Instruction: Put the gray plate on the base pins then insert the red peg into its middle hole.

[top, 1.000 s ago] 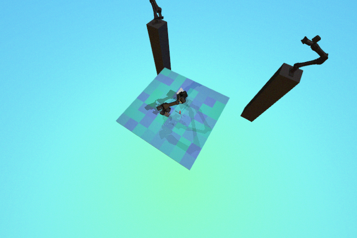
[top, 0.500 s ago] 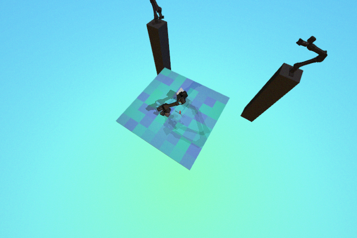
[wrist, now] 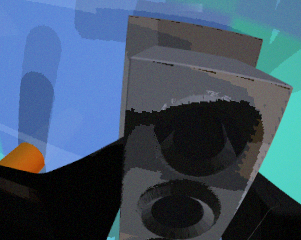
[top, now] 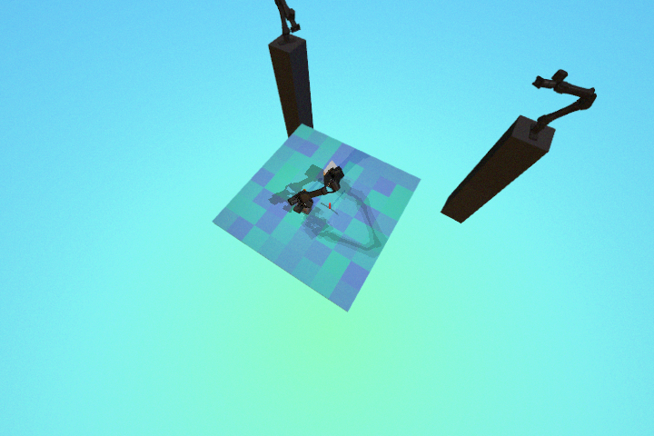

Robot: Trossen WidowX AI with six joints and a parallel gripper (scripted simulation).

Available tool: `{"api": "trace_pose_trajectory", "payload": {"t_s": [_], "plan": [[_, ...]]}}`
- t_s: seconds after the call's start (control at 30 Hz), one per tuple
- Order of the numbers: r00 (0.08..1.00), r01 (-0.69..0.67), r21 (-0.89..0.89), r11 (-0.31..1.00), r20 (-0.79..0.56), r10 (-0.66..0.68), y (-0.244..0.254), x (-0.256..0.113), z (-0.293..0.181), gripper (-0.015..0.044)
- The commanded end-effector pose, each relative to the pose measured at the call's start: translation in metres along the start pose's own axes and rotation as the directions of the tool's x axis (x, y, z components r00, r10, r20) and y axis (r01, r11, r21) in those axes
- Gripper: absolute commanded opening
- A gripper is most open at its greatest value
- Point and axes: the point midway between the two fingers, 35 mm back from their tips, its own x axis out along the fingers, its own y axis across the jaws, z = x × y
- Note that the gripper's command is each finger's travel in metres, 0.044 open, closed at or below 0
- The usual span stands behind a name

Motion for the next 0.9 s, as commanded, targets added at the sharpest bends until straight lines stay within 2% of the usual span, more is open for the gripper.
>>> {"api": "trace_pose_trajectory", "payload": {"t_s": [0.0,0.07,0.63,0.8,0.87], "plan": [[1.0,0.001,-0.002,1.0,-0.001,-0.001,-0.001,-0.001,0.0,0.0],[1.0,0.001,-0.002,1.0,-0.001,-0.001,-0.001,-0.001,0.0,0.0],[1.0,0.001,-0.002,1.0,-0.001,-0.001,-0.001,-0.001,0.0,0.044],[1.0,0.001,-0.002,1.0,-0.001,-0.001,-0.001,-0.003,0.0,0.044],[1.0,0.001,0.001,1.0,-0.005,-0.001,-0.004,-0.024,-0.002,0.044]]}}
